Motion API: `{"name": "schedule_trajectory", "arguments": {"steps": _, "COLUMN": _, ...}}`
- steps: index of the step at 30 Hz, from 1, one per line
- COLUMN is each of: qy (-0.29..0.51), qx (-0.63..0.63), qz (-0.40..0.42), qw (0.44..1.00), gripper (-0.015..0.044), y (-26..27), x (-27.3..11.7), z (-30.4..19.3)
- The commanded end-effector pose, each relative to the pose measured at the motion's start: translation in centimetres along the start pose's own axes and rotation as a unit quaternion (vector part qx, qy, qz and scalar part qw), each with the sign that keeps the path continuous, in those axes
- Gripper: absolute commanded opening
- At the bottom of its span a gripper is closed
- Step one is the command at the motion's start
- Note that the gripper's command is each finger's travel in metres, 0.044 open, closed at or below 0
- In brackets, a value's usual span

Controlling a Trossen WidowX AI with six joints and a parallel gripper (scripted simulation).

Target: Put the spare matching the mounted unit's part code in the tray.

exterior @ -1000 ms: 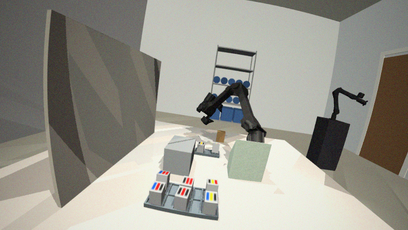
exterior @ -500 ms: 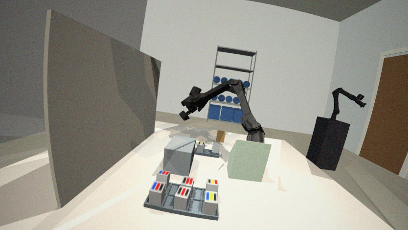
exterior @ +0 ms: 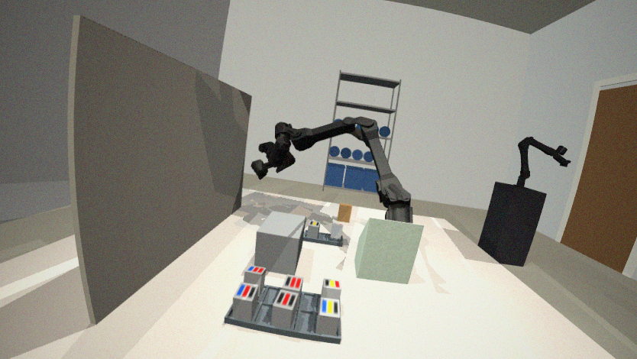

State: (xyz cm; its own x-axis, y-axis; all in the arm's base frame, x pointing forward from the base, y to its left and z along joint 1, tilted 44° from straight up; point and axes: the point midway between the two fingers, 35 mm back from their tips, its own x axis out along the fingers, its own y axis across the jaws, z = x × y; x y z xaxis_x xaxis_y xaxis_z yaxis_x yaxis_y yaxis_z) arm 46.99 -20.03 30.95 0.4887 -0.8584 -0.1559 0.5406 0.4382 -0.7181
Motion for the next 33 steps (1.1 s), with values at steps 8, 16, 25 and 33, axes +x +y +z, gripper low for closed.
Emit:
{"name": "schedule_trajectory", "arguments": {"steps": 8, "qy": 0.039, "qx": -0.008, "qz": 0.192, "qw": 0.981, "gripper": 0.044, "y": 11.7, "x": -8.6, "z": -0.2}}
{"name": "schedule_trajectory", "arguments": {"steps": 16, "qy": 0.143, "qx": -0.059, "qz": 0.253, "qw": 0.955, "gripper": 0.044, "y": 18.3, "x": -13.7, "z": -4.8}}
{"name": "schedule_trajectory", "arguments": {"steps": 25, "qy": 0.217, "qx": -0.125, "qz": 0.274, "qw": 0.929, "gripper": 0.044, "y": 23.0, "x": -20.5, "z": -9.1}}
{"name": "schedule_trajectory", "arguments": {"steps": 33, "qy": 0.26, "qx": -0.239, "qz": 0.25, "qw": 0.902, "gripper": 0.044, "y": 24.4, "x": -27.5, "z": -13.0}}
